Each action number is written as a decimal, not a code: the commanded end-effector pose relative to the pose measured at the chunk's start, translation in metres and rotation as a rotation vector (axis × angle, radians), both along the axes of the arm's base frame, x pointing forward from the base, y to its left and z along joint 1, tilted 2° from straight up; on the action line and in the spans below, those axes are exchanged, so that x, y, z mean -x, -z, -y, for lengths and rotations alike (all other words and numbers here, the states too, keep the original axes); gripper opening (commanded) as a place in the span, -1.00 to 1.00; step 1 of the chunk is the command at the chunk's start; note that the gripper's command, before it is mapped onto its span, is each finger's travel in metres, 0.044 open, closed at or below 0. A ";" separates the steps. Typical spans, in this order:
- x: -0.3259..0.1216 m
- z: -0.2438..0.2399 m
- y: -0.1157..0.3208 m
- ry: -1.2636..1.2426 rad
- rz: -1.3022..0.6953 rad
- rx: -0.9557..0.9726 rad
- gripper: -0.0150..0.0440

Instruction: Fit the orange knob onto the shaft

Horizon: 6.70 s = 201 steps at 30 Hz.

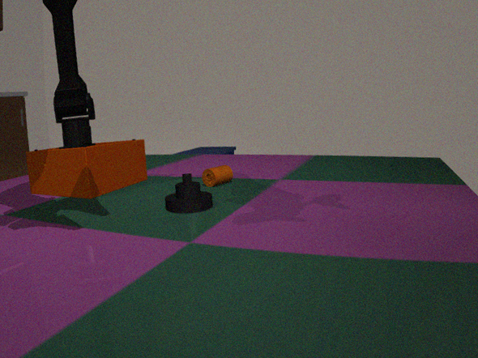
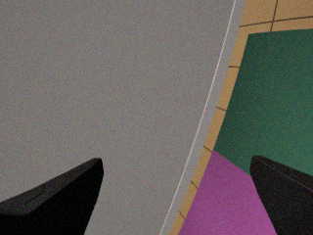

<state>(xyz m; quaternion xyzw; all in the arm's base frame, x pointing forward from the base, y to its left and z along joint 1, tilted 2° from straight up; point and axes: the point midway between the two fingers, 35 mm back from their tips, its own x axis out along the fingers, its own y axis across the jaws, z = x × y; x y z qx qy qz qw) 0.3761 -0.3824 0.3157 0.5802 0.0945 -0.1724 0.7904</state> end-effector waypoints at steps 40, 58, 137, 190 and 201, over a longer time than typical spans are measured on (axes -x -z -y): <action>0.065 -0.519 0.304 -2.226 -0.602 1.435 1.00; 0.064 -0.521 0.342 -2.227 -0.602 1.435 1.00; 0.074 -0.493 0.359 -2.030 0.006 1.329 0.11; 0.091 -0.450 0.365 -1.654 0.687 1.106 0.39; 0.091 -0.450 0.365 -1.654 0.687 1.106 0.39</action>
